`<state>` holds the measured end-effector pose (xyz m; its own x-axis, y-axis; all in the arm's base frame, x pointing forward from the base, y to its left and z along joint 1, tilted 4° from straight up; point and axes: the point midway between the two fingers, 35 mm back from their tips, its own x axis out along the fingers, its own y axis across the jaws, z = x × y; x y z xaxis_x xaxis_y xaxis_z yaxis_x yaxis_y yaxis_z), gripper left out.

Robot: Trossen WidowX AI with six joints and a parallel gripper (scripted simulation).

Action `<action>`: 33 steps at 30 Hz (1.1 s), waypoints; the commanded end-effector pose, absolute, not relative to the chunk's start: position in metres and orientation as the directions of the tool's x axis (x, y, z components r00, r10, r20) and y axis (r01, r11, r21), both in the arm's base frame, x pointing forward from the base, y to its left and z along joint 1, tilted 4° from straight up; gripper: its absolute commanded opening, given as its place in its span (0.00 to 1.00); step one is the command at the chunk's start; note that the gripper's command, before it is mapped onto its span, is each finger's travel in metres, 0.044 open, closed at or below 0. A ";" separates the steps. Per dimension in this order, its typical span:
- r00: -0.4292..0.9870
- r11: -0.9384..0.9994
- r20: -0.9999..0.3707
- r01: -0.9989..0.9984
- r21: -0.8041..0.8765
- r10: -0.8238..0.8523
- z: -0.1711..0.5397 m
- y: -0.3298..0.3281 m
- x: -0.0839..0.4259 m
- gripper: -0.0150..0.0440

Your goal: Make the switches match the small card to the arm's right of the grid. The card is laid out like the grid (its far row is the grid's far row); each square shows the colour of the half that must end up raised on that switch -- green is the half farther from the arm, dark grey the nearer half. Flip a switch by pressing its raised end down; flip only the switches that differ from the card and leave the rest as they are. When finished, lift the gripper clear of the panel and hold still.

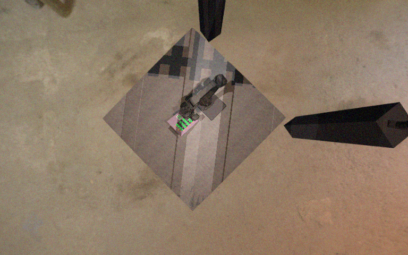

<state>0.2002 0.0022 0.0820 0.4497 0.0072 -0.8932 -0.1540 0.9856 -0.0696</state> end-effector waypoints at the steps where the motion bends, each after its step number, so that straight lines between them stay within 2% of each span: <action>1: 0.449 0.985 -0.893 -0.160 -0.068 0.011 0.081 0.003 0.200 0.25; 33: 0.449 0.985 -0.893 -0.160 -0.068 0.011 0.079 0.003 0.201 0.25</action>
